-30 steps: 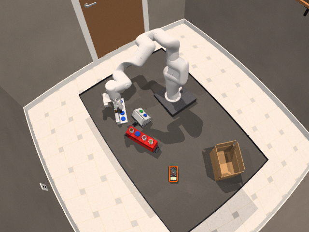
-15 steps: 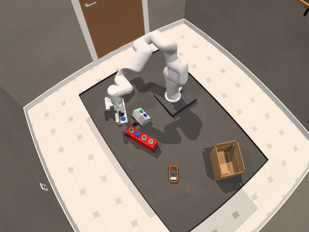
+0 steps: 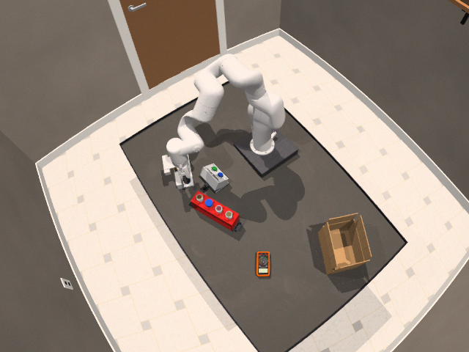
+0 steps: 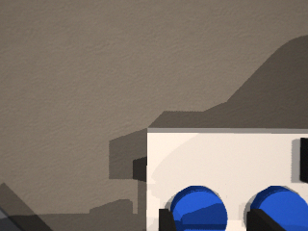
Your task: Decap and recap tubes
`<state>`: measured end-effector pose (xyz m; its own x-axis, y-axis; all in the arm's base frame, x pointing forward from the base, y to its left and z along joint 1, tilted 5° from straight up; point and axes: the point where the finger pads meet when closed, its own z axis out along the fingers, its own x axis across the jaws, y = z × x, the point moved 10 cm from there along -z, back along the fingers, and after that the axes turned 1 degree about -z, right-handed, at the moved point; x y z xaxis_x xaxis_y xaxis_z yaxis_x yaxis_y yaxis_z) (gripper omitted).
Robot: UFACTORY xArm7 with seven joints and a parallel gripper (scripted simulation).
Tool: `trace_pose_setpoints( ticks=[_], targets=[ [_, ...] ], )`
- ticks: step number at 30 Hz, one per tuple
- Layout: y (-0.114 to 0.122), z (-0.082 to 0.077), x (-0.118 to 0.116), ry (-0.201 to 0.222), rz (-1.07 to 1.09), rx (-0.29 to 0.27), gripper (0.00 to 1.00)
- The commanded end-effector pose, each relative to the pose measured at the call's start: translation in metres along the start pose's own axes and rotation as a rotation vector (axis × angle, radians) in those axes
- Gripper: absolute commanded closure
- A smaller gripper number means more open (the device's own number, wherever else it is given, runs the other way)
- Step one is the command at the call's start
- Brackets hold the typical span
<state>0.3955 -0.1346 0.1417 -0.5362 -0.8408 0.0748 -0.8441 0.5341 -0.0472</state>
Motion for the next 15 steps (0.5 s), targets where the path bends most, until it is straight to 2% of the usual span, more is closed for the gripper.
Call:
trace_pose_setpoints(
  ticks=[1, 15],
  targets=[
    [-0.004, 0.0131, -0.0017, -0.006, -0.001, 0.006, 0.54],
    [-0.0037, 0.0156, -0.0016, -0.006, -0.001, 0.006, 0.54]
  ],
)
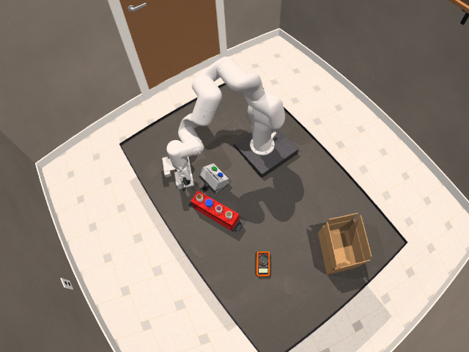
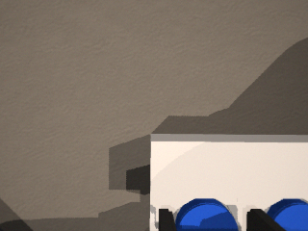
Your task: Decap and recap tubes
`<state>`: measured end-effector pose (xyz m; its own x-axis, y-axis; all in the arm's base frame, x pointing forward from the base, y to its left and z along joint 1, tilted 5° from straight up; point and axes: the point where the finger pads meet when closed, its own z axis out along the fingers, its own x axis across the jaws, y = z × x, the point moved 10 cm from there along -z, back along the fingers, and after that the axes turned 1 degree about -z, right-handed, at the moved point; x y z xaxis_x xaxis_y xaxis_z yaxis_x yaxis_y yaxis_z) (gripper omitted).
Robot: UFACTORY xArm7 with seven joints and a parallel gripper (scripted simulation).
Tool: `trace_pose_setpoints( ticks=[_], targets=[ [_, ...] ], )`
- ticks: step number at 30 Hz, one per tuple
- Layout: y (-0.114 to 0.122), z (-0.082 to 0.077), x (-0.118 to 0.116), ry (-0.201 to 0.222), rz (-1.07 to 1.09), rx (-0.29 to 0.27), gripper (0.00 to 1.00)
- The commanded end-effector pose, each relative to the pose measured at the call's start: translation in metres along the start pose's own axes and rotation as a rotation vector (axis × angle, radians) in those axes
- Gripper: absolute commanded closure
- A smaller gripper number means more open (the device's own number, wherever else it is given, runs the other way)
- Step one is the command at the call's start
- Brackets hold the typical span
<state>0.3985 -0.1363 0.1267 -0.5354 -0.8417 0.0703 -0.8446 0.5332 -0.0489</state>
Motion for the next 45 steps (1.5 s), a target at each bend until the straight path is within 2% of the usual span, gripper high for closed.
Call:
trace_pose_setpoints(
  ticks=[1, 23, 24, 38, 45],
  targets=[
    [-0.001, 0.001, 0.0, -0.002, 0.0, 0.004, 0.54],
    [0.0, 0.008, 0.0, -0.002, 0.0, 0.004, 0.54],
    [0.0, 0.008, 0.0, -0.002, 0.0, 0.004, 1.0],
    [0.0, 0.008, 0.0, -0.002, 0.0, 0.004, 1.0],
    [0.0, -0.027, 0.0, -0.002, 0.0, 0.004, 1.0]
  ],
)
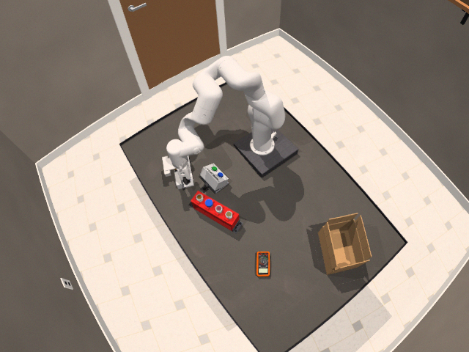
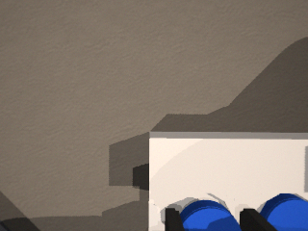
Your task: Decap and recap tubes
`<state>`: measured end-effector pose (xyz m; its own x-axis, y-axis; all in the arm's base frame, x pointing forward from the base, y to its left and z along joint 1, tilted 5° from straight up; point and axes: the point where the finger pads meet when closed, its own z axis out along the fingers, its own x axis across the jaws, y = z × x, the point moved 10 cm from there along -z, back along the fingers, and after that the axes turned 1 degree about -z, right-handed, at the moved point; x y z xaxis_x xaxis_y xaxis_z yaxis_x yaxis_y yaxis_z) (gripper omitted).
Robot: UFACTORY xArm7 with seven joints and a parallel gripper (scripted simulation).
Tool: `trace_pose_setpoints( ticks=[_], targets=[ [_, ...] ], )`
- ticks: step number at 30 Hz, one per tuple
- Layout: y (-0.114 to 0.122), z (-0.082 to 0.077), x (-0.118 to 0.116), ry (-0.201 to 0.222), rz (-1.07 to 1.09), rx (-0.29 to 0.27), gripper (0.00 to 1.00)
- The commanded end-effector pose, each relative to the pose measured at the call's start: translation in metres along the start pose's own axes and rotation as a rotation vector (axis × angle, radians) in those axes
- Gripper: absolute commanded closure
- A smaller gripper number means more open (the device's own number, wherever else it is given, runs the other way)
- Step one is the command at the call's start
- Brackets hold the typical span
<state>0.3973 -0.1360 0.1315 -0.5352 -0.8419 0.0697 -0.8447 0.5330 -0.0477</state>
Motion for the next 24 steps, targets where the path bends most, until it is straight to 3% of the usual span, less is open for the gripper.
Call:
trace_pose_setpoints(
  ticks=[1, 24],
  targets=[
    [-0.001, -0.027, -0.001, -0.001, 0.0, 0.005, 1.0],
    [-0.001, -0.127, -0.001, -0.001, 0.0, 0.005, 1.0]
  ],
)
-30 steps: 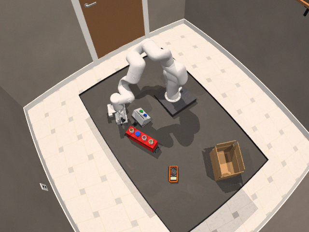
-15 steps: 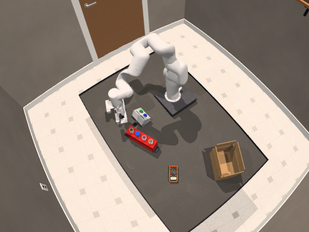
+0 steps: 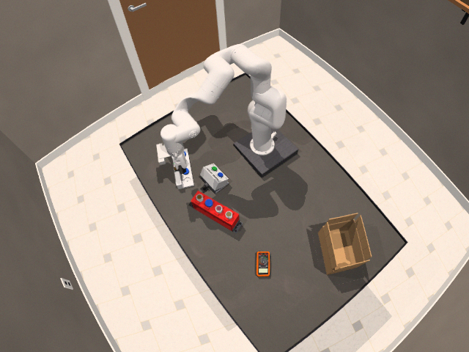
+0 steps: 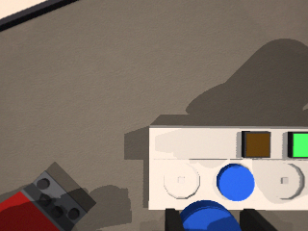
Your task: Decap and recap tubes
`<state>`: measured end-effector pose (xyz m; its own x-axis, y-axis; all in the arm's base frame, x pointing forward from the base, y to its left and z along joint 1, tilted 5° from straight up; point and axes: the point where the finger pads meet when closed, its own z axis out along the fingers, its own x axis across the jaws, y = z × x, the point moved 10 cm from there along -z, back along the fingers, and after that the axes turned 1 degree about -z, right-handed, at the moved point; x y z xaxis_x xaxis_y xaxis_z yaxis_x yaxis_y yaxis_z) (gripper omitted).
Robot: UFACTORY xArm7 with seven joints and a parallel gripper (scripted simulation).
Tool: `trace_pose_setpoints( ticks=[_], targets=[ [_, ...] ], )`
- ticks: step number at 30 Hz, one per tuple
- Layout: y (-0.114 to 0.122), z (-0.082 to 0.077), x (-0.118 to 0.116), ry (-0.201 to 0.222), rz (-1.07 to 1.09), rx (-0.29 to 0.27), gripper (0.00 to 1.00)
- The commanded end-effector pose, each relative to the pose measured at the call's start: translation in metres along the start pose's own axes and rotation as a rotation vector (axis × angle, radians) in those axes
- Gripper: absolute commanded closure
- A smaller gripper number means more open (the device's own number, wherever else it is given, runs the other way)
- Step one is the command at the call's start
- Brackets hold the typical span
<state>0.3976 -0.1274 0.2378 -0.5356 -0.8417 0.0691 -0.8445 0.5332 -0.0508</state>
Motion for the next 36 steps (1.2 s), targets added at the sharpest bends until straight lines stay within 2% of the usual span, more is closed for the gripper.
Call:
trace_pose_setpoints(
  ticks=[1, 6, 10, 17, 19, 34, 36],
  targets=[
    [0.0, -0.02, -0.001, -0.001, 0.0, 0.002, 1.0],
    [0.0, -0.02, -0.001, -0.001, 0.0, 0.002, 1.0],
    [0.017, -0.02, -0.029, -0.001, 0.293, 0.002, 1.0],
    [0.036, -0.02, -0.062, -0.001, 0.293, 0.002, 1.0],
    [0.036, -0.02, -0.062, -0.001, 0.293, 0.002, 1.0],
    [0.087, -0.02, -0.149, -0.002, 0.293, 0.001, 1.0],
    [0.087, -0.02, -0.149, -0.002, 0.293, 0.001, 1.0]
  ],
)
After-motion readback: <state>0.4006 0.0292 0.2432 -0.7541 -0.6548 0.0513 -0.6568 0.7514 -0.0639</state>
